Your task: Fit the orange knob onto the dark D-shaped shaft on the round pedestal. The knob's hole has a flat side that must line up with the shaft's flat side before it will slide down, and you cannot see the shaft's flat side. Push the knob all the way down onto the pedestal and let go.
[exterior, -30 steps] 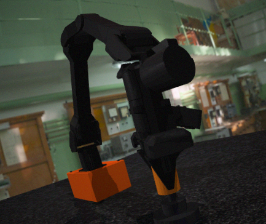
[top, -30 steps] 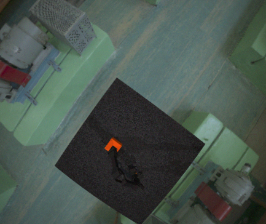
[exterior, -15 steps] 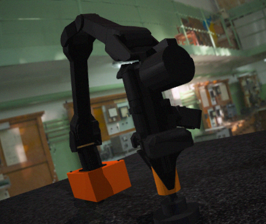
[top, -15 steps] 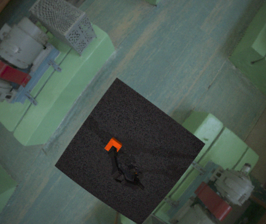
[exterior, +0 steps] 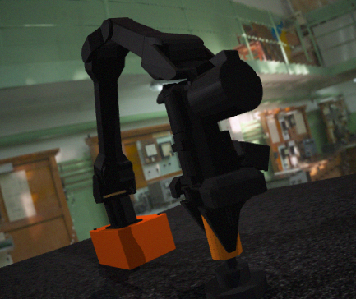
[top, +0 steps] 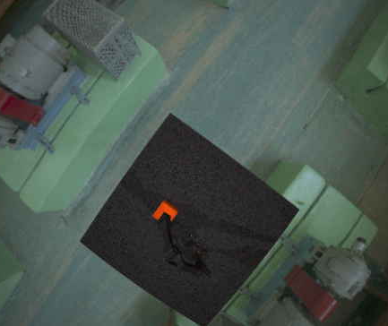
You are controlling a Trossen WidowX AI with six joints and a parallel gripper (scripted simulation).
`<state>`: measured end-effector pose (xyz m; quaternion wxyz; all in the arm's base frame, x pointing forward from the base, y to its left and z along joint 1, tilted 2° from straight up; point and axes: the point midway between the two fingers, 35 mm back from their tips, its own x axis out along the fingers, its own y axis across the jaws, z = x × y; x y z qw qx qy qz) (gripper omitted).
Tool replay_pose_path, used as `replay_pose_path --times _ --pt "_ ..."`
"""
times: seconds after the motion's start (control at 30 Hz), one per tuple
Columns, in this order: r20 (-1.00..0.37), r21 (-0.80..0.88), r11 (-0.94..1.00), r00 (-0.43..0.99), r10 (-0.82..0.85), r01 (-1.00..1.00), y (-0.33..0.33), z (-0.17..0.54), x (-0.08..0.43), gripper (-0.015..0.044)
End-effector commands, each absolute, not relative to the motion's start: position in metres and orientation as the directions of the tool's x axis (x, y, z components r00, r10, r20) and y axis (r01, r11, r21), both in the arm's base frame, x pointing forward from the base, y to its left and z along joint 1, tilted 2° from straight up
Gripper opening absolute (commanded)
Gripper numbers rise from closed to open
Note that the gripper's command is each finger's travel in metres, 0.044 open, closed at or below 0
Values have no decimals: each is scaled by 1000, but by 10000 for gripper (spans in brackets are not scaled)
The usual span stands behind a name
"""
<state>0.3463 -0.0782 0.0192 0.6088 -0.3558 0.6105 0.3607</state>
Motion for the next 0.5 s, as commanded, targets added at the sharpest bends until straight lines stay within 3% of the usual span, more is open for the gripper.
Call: replay_pose_path --times 0.0,0.47 --pt "-1000 -5 391 6 1 -920 -79 24 353 0" --pt "-1000 -5 391 6 1 -920 -79 21 353 0"
